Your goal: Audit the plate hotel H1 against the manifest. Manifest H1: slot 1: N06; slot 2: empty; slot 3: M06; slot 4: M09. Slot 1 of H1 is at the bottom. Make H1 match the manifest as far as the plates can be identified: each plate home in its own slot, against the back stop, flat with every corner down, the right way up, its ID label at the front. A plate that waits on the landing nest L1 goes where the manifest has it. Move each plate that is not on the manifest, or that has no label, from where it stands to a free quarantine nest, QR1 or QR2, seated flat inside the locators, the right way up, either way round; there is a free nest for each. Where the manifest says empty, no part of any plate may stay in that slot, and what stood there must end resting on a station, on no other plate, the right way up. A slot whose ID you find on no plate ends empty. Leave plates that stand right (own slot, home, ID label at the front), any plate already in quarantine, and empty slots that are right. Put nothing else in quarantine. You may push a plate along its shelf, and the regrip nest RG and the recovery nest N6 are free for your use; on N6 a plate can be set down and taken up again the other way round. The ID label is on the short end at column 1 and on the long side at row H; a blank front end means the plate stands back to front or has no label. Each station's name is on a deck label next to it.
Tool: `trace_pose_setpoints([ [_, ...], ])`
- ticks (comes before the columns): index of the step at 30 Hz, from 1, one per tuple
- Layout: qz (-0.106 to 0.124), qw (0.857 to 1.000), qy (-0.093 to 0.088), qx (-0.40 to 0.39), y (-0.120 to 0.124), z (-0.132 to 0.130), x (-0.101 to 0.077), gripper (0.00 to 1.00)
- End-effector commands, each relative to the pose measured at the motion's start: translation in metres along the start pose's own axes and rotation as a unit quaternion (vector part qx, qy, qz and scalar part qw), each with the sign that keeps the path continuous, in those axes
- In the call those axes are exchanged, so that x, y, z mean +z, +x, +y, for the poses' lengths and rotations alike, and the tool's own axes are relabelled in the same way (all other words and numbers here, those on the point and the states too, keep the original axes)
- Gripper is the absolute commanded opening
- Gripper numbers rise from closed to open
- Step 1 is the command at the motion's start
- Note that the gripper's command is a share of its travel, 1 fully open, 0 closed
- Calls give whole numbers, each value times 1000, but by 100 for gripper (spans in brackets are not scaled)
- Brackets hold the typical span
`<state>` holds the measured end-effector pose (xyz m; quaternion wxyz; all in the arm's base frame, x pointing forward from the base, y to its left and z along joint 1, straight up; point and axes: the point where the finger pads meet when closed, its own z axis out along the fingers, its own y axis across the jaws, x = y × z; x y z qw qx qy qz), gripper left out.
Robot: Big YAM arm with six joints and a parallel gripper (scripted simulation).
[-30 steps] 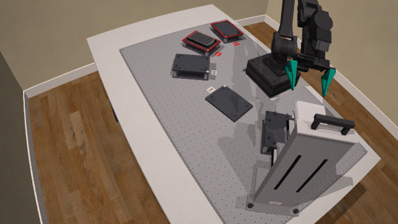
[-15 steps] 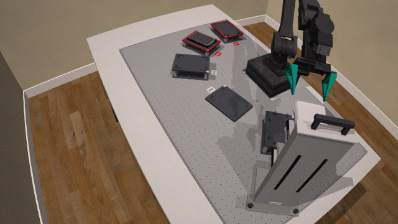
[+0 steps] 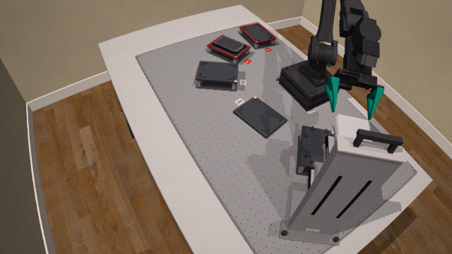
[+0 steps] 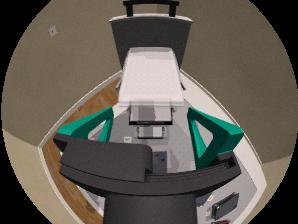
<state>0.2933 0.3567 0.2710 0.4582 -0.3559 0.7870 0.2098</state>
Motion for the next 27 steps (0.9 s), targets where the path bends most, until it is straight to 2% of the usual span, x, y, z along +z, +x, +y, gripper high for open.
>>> trace_pose_setpoints([
  [1, -43, 999, 1, -2, -49, -3, -2, 100],
  [6, -44, 999, 1, -2, -51, -2, 1, 100],
  [7, -7, 1000, 2, -3, -9, -3, 10, 100],
  [8, -11, 1000, 2, -3, -15, -3, 11, 100],
  [10, -44, 999, 2, -2, -54, -3, 6, 100],
  [16, -36, 999, 1, -2, -49, -3, 15, 100],
  [18, -42, 999, 2, -2, -58, -3, 16, 100],
  [20, -26, 1000, -1, 0, -40, 0, 15, 100],
  [24, -26, 1000, -1, 0, -40, 0, 15, 100],
  [25, -26, 1000, -1, 0, -40, 0, 15, 86],
  [27, -26, 1000, -1, 0, -40, 0, 15, 86],
])
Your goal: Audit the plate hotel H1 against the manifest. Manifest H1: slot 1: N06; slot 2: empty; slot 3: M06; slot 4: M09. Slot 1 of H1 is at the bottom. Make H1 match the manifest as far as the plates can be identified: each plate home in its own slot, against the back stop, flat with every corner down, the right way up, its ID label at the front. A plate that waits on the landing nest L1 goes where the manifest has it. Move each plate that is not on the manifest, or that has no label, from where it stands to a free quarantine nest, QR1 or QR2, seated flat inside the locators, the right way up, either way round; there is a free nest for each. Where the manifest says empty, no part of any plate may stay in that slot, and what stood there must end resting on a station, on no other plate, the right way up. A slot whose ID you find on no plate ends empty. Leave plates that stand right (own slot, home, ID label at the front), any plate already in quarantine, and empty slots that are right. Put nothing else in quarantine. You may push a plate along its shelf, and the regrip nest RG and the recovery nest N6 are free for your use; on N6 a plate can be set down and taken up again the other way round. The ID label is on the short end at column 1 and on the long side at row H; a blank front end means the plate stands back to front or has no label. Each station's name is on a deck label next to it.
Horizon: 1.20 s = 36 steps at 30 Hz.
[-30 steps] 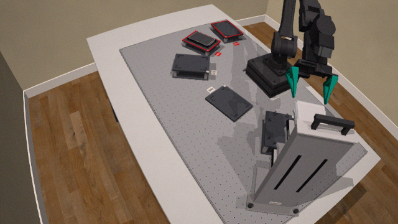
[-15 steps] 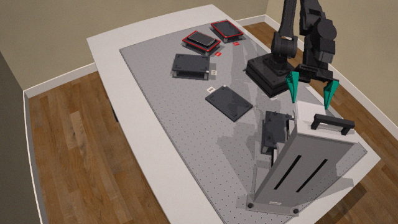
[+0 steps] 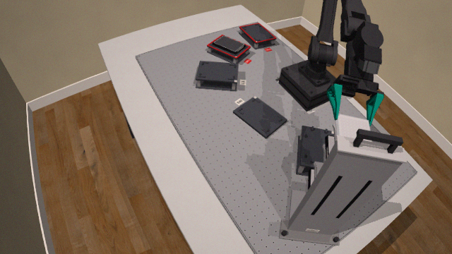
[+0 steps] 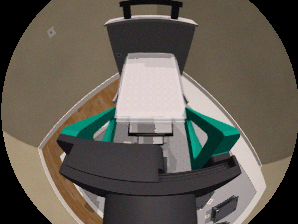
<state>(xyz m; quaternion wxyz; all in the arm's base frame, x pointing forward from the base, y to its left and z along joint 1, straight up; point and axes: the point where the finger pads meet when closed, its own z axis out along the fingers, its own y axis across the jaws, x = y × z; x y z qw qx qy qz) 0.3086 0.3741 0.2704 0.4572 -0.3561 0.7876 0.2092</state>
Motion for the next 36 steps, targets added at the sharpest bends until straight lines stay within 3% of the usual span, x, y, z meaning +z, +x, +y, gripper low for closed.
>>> trace_pose_setpoints([
  [1, -28, 1000, -1, 0, -29, 0, -6, 86],
  [21, -28, 1000, -1, 0, -29, 0, -6, 86],
  [23, -10, 1000, 1, -3, -9, -2, -4, 86],
  [30, -10, 1000, 0, -3, -5, -1, -14, 86],
  [31, -23, 1000, -1, -3, -29, 0, -11, 86],
  [33, -10, 1000, -1, -3, -5, 0, -17, 86],
  [36, -10, 1000, -1, -3, -1, 0, -21, 86],
])
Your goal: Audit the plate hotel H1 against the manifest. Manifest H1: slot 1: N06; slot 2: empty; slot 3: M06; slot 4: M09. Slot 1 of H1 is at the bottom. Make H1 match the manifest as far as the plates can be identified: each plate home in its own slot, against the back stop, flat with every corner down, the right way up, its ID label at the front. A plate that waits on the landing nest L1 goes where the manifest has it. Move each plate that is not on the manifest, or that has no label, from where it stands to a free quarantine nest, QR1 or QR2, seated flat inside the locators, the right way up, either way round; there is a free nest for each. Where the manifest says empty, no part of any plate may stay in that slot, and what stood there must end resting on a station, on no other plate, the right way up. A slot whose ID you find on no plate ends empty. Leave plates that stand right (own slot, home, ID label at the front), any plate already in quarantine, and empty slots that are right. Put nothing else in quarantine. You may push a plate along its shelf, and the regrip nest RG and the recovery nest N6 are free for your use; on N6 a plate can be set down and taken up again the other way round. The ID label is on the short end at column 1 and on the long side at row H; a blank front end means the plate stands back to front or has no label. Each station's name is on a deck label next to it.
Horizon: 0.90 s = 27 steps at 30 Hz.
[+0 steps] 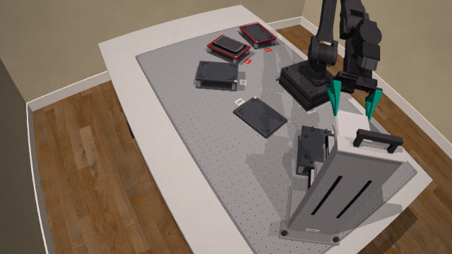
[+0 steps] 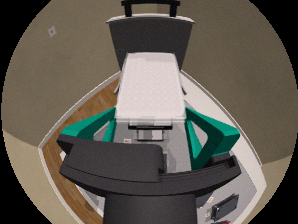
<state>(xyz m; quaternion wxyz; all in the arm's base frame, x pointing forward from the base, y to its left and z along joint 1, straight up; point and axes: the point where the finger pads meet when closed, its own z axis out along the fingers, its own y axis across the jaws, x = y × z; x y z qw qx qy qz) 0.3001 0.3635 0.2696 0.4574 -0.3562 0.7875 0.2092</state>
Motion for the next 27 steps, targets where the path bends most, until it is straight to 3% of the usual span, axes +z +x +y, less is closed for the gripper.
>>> trace_pose_setpoints([
  [1, -9, 1000, -1, -3, -8, 1, -11, 86],
  [11, -10, 1000, -3, -3, -3, 3, -20, 86],
  [12, -18, 1000, -4, -3, -20, 4, -17, 86],
  [14, -9, 1000, -3, -3, 0, 3, -23, 86],
  [27, -14, 1000, -3, 0, 2, 3, -38, 86],
])
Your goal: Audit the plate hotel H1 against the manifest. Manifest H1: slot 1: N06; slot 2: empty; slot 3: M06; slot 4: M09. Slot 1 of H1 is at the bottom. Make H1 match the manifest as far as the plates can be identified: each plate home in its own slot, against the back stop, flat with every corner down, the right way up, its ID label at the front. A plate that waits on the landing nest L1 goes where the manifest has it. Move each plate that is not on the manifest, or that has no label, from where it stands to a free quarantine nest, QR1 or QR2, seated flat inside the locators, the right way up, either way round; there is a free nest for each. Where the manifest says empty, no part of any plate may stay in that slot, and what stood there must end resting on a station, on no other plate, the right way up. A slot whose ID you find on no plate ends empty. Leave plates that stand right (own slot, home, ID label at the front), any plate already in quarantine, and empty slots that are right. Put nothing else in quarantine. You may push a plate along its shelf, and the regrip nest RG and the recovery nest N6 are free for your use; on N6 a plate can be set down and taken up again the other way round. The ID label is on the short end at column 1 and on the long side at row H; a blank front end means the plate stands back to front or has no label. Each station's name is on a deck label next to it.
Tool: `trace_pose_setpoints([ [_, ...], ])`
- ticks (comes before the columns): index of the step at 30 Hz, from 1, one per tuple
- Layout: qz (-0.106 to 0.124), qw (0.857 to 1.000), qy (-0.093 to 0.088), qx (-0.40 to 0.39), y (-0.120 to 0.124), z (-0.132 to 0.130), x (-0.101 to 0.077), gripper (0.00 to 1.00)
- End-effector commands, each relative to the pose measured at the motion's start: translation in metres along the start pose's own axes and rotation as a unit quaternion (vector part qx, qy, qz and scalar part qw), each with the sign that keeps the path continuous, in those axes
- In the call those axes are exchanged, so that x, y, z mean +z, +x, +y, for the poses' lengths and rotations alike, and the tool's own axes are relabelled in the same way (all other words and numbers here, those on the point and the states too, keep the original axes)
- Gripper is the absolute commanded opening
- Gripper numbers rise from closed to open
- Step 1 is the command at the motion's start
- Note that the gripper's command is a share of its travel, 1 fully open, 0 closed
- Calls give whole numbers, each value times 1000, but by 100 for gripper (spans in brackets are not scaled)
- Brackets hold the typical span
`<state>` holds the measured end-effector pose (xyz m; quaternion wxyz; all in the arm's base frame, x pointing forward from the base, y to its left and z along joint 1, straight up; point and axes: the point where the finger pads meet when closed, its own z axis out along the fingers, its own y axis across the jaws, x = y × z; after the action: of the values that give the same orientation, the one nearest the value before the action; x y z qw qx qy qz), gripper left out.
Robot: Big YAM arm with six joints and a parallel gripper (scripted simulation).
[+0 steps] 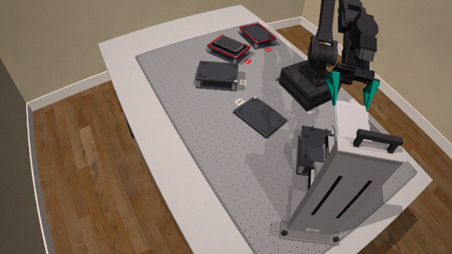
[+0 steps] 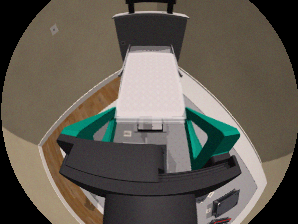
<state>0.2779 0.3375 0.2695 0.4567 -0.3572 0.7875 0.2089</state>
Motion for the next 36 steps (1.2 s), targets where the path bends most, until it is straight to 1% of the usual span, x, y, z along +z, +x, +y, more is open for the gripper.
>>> trace_pose_setpoints([
  [1, -15, 1000, -2, 1, -15, 3, -8, 86],
  [2, -11, 1000, -2, 1, -15, 3, -4, 86],
  [3, -7, 1000, -2, 1, -6, 3, -8, 86],
  [6, -9, 1000, -2, 2, -5, 3, -13, 86],
  [8, -15, 1000, -2, 3, -11, 3, -16, 86],
  [9, -9, 1000, -2, 2, -3, 3, -16, 86],
  [12, -9, 1000, -2, 3, -1, 3, -19, 86],
  [13, -11, 1000, -2, 3, -3, 3, -21, 86],
  [14, -18, 1000, -2, 4, -11, 3, -24, 86],
  [16, -9, 1000, -2, 3, 2, 3, -24, 86],
  [18, -9, 1000, -2, 3, 2, 3, -24, 86],
  [19, -17, 1000, -2, 4, -12, 3, -24, 86],
  [21, -9, 1000, -2, 3, 4, 3, -27, 86],
  [24, -9, 1000, -2, 3, 6, 3, -31, 86],
  [25, -16, 1000, -2, 3, -3, 3, -34, 86],
  [26, -15, 1000, -2, 3, -1, 3, -35, 86],
  [27, -9, 1000, -2, 3, 8, 3, -34, 86],
  [30, -8, 1000, -3, 3, 10, 3, -38, 86],
  [32, -18, 1000, -2, 4, -1, 3, -43, 86],
  [33, -12, 1000, -2, 3, 7, 3, -42, 86],
  [35, -12, 1000, -2, 3, 7, 3, -42, 86],
  [36, -4, 1000, -2, 3, 15, 3, -39, 86],
])
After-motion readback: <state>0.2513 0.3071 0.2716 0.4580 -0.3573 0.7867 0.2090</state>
